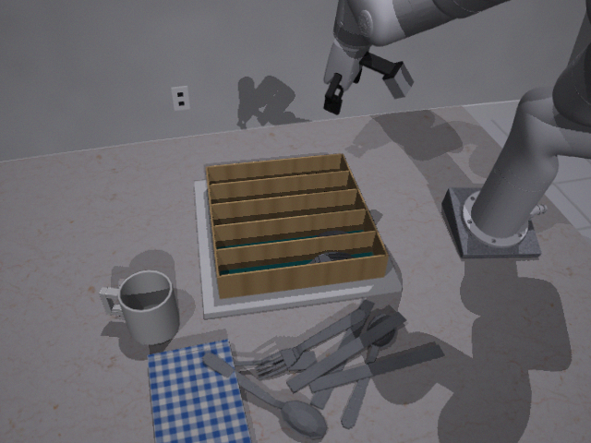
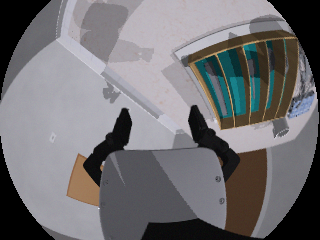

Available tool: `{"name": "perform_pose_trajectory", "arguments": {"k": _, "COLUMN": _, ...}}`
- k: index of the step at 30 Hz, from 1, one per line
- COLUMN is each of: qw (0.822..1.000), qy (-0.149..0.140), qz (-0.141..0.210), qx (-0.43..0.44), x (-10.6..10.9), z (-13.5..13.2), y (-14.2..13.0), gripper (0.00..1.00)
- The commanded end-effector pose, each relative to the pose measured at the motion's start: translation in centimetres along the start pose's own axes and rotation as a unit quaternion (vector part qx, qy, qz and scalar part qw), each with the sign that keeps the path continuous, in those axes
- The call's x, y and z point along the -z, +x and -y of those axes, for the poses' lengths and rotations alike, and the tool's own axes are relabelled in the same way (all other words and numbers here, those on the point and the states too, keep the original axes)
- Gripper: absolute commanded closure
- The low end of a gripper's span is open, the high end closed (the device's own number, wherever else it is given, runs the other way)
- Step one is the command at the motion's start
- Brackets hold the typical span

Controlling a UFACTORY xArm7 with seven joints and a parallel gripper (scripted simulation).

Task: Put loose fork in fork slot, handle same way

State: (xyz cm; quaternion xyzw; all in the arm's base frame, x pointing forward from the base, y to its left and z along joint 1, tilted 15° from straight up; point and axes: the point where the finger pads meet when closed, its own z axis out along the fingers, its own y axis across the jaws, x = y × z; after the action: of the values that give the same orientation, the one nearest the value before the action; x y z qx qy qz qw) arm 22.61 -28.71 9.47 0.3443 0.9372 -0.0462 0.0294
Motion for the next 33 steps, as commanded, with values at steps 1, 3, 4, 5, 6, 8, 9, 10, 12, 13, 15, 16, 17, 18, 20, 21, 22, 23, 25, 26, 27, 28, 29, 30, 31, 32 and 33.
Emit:
{"name": "perform_pose_trajectory", "arguments": {"k": 1, "qw": 1.0, "qy": -0.004, "qz": 0.003, "qx": 0.012, "x": 0.7, "z": -1.1, "y": -0.4, "gripper": 0.0}}
{"name": "perform_pose_trajectory", "arguments": {"k": 3, "qw": 1.0, "qy": -0.004, "qz": 0.003, "qx": 0.012, "x": 0.7, "z": -1.1, "y": -0.4, "gripper": 0.0}}
{"name": "perform_pose_trajectory", "arguments": {"k": 4, "qw": 0.999, "qy": -0.018, "qz": 0.005, "qx": 0.051, "x": 1.4, "z": -4.5, "y": -1.2, "gripper": 0.0}}
{"name": "perform_pose_trajectory", "arguments": {"k": 5, "qw": 0.999, "qy": -0.018, "qz": 0.005, "qx": 0.051, "x": 1.4, "z": -4.5, "y": -1.2, "gripper": 0.0}}
{"name": "perform_pose_trajectory", "arguments": {"k": 6, "qw": 0.999, "qy": -0.018, "qz": 0.005, "qx": 0.051, "x": 1.4, "z": -4.5, "y": -1.2, "gripper": 0.0}}
{"name": "perform_pose_trajectory", "arguments": {"k": 8, "qw": 0.999, "qy": -0.018, "qz": 0.005, "qx": 0.051, "x": 1.4, "z": -4.5, "y": -1.2, "gripper": 0.0}}
{"name": "perform_pose_trajectory", "arguments": {"k": 9, "qw": 0.999, "qy": -0.018, "qz": 0.005, "qx": 0.051, "x": 1.4, "z": -4.5, "y": -1.2, "gripper": 0.0}}
{"name": "perform_pose_trajectory", "arguments": {"k": 10, "qw": 0.999, "qy": -0.018, "qz": 0.005, "qx": 0.051, "x": 1.4, "z": -4.5, "y": -1.2, "gripper": 0.0}}
{"name": "perform_pose_trajectory", "arguments": {"k": 12, "qw": 0.999, "qy": -0.018, "qz": 0.005, "qx": 0.051, "x": 1.4, "z": -4.5, "y": -1.2, "gripper": 0.0}}
{"name": "perform_pose_trajectory", "arguments": {"k": 13, "qw": 0.999, "qy": -0.018, "qz": 0.005, "qx": 0.051, "x": 1.4, "z": -4.5, "y": -1.2, "gripper": 0.0}}
{"name": "perform_pose_trajectory", "arguments": {"k": 15, "qw": 0.995, "qy": -0.032, "qz": 0.007, "qx": 0.09, "x": 2.2, "z": -7.9, "y": -1.7, "gripper": 0.0}}
{"name": "perform_pose_trajectory", "arguments": {"k": 16, "qw": 0.995, "qy": -0.032, "qz": 0.007, "qx": 0.09, "x": 2.2, "z": -7.9, "y": -1.7, "gripper": 0.0}}
{"name": "perform_pose_trajectory", "arguments": {"k": 17, "qw": 0.995, "qy": -0.032, "qz": 0.007, "qx": 0.09, "x": 2.2, "z": -7.9, "y": -1.7, "gripper": 0.0}}
{"name": "perform_pose_trajectory", "arguments": {"k": 18, "qw": 0.995, "qy": -0.032, "qz": 0.007, "qx": 0.09, "x": 2.2, "z": -7.9, "y": -1.7, "gripper": 0.0}}
{"name": "perform_pose_trajectory", "arguments": {"k": 20, "qw": 0.995, "qy": -0.032, "qz": 0.007, "qx": 0.09, "x": 2.2, "z": -7.9, "y": -1.7, "gripper": 0.0}}
{"name": "perform_pose_trajectory", "arguments": {"k": 21, "qw": 0.995, "qy": -0.032, "qz": 0.007, "qx": 0.09, "x": 2.2, "z": -7.9, "y": -1.7, "gripper": 0.0}}
{"name": "perform_pose_trajectory", "arguments": {"k": 22, "qw": 0.995, "qy": -0.032, "qz": 0.007, "qx": 0.09, "x": 2.2, "z": -7.9, "y": -1.7, "gripper": 0.0}}
{"name": "perform_pose_trajectory", "arguments": {"k": 23, "qw": 0.995, "qy": -0.032, "qz": 0.007, "qx": 0.09, "x": 2.2, "z": -7.9, "y": -1.7, "gripper": 0.0}}
{"name": "perform_pose_trajectory", "arguments": {"k": 25, "qw": 0.995, "qy": -0.032, "qz": 0.007, "qx": 0.09, "x": 2.2, "z": -7.9, "y": -1.7, "gripper": 0.0}}
{"name": "perform_pose_trajectory", "arguments": {"k": 26, "qw": 0.995, "qy": -0.032, "qz": 0.007, "qx": 0.09, "x": 2.2, "z": -7.9, "y": -1.7, "gripper": 0.0}}
{"name": "perform_pose_trajectory", "arguments": {"k": 27, "qw": 0.995, "qy": -0.032, "qz": 0.007, "qx": 0.09, "x": 2.2, "z": -7.9, "y": -1.7, "gripper": 0.0}}
{"name": "perform_pose_trajectory", "arguments": {"k": 28, "qw": 0.995, "qy": -0.032, "qz": 0.007, "qx": 0.09, "x": 2.2, "z": -7.9, "y": -1.7, "gripper": 0.0}}
{"name": "perform_pose_trajectory", "arguments": {"k": 29, "qw": 0.995, "qy": -0.032, "qz": 0.007, "qx": 0.09, "x": 2.2, "z": -7.9, "y": -1.7, "gripper": 0.0}}
{"name": "perform_pose_trajectory", "arguments": {"k": 30, "qw": 0.991, "qy": -0.046, "qz": 0.008, "qx": 0.129, "x": 3.0, "z": -11.4, "y": -1.8, "gripper": 0.0}}
{"name": "perform_pose_trajectory", "arguments": {"k": 31, "qw": 0.984, "qy": -0.06, "qz": 0.009, "qx": 0.167, "x": 3.8, "z": -14.7, "y": -1.6, "gripper": 0.0}}
{"name": "perform_pose_trajectory", "arguments": {"k": 32, "qw": 0.984, "qy": -0.06, "qz": 0.009, "qx": 0.167, "x": 3.8, "z": -14.7, "y": -1.6, "gripper": 0.0}}
{"name": "perform_pose_trajectory", "arguments": {"k": 33, "qw": 0.984, "qy": -0.06, "qz": 0.009, "qx": 0.167, "x": 3.8, "z": -14.7, "y": -1.6, "gripper": 0.0}}
